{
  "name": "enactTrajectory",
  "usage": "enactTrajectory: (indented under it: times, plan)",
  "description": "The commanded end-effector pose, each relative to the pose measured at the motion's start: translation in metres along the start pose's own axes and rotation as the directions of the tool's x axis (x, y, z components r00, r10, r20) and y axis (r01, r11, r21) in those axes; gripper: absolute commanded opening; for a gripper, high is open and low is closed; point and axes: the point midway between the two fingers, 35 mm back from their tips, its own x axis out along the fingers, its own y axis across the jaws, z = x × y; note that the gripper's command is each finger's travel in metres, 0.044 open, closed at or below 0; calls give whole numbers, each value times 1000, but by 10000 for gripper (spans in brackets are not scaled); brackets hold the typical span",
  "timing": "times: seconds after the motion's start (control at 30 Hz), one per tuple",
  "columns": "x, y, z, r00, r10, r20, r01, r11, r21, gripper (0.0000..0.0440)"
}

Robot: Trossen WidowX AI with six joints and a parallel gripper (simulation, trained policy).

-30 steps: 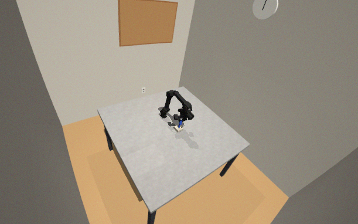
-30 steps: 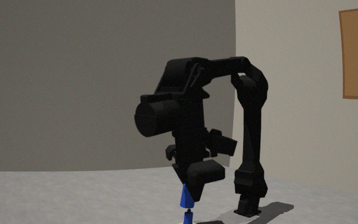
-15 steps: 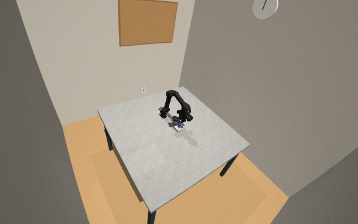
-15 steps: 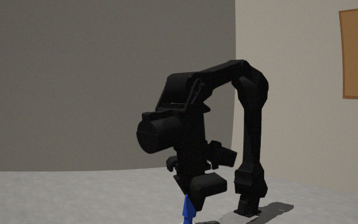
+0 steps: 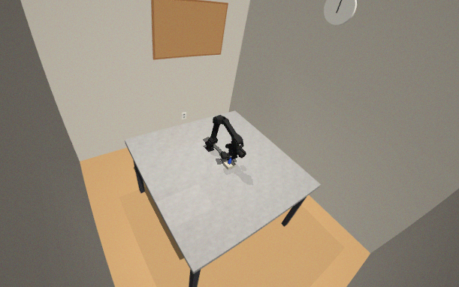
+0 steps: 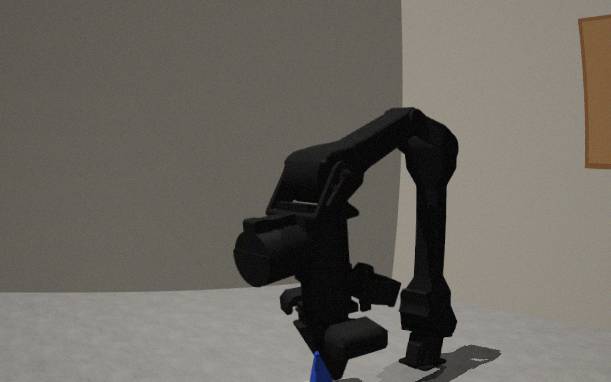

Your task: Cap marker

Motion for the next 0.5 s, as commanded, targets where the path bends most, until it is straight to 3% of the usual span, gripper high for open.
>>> enactTrajectory:
  times: [0.0,0.47]
  plan:
    - [12,2,13,998,8,67,-6,1000,-24,71]
    - [13,3,16,997,8,75,-6,1000,-27,153]
